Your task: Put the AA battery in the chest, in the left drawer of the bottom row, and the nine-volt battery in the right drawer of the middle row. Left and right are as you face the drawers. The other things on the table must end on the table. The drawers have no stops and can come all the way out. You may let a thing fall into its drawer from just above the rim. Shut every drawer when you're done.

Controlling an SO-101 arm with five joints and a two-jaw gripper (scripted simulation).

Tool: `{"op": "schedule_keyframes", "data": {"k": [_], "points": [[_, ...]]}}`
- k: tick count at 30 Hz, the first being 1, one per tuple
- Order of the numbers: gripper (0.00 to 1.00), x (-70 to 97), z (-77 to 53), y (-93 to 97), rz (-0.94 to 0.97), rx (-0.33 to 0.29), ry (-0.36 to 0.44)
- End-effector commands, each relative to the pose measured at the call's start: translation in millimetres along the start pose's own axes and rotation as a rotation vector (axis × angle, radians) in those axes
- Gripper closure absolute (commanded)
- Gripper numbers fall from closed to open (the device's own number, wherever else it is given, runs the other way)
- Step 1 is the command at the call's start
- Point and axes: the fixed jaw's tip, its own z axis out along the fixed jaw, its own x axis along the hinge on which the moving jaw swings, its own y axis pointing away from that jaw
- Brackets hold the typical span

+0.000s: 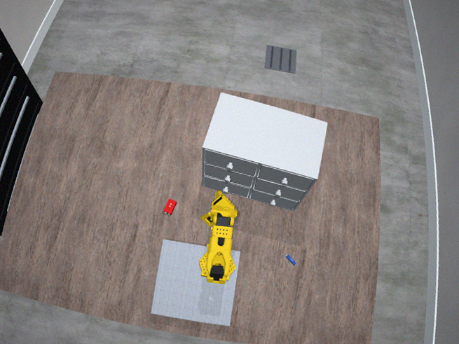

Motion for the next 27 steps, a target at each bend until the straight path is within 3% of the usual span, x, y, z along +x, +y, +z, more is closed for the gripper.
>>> {"op": "schedule_keyframes", "data": {"k": [1, 27], "points": [[0.79, 1.8, -2.2, 0.3, 0.083, 0.002, 0.011], [0.79, -0.5, -2.2, 1.0, 0.658, -0.002, 0.02]]}}
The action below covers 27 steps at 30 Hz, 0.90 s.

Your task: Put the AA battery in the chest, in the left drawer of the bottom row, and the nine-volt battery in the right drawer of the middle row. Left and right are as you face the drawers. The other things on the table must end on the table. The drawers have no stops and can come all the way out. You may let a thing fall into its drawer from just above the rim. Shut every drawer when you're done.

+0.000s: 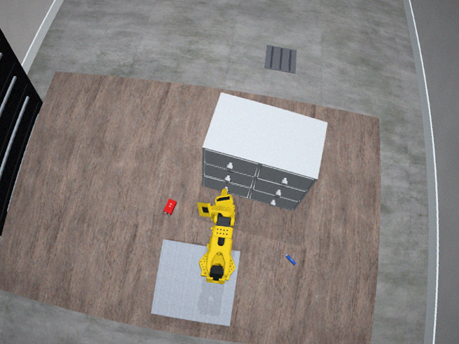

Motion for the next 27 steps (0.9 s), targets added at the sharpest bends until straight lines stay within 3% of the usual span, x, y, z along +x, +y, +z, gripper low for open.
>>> {"op": "schedule_keyframes", "data": {"k": [1, 27], "points": [[0.79, 1.5, -2.1, -0.9, 0.107, 0.006, 0.008], [0.79, 0.1, -2.0, -1.6, 0.657, 0.008, 0.017]]}}
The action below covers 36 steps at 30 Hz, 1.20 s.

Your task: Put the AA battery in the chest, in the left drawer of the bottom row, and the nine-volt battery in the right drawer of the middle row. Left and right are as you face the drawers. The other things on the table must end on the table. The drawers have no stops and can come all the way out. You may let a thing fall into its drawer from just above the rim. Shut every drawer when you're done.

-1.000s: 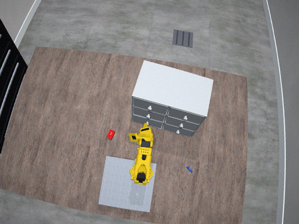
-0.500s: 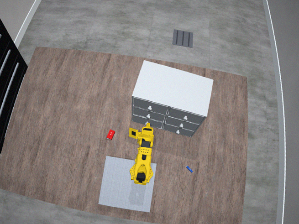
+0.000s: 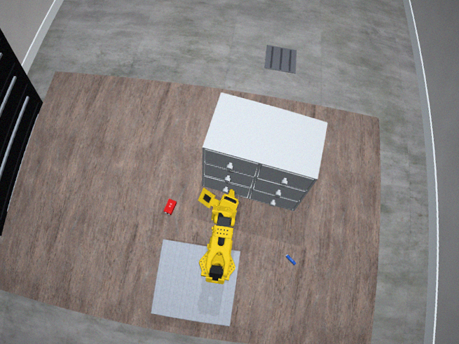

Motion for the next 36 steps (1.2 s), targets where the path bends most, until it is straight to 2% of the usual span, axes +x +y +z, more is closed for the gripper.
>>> {"op": "schedule_keyframes", "data": {"k": [1, 36], "points": [[0.79, 0.7, -1.9, -1.9, 0.081, 0.008, 0.004], [0.79, -0.9, -1.9, -5.5, 0.855, 0.019, 0.013]]}}
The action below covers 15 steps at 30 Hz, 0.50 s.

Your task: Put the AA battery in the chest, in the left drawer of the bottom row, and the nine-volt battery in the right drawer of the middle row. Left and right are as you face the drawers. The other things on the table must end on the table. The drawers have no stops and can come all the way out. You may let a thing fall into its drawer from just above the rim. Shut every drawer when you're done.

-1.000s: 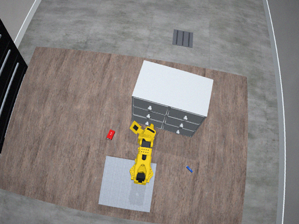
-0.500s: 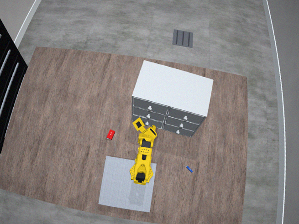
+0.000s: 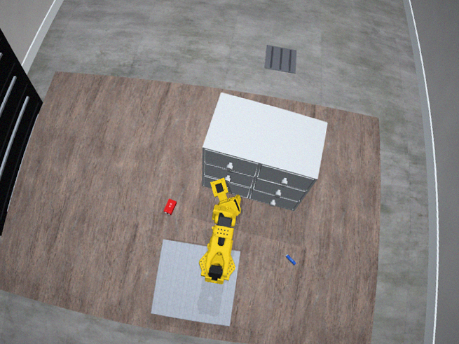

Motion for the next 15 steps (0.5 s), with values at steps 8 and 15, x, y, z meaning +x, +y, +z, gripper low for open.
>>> {"op": "schedule_keyframes", "data": {"k": [8, 15], "points": [[0.79, -1.8, -1.7, -3.3, 0.273, 0.011, -0.001], [0.79, -2.5, -1.7, -4.1, 0.398, 0.013, -0.001]]}}
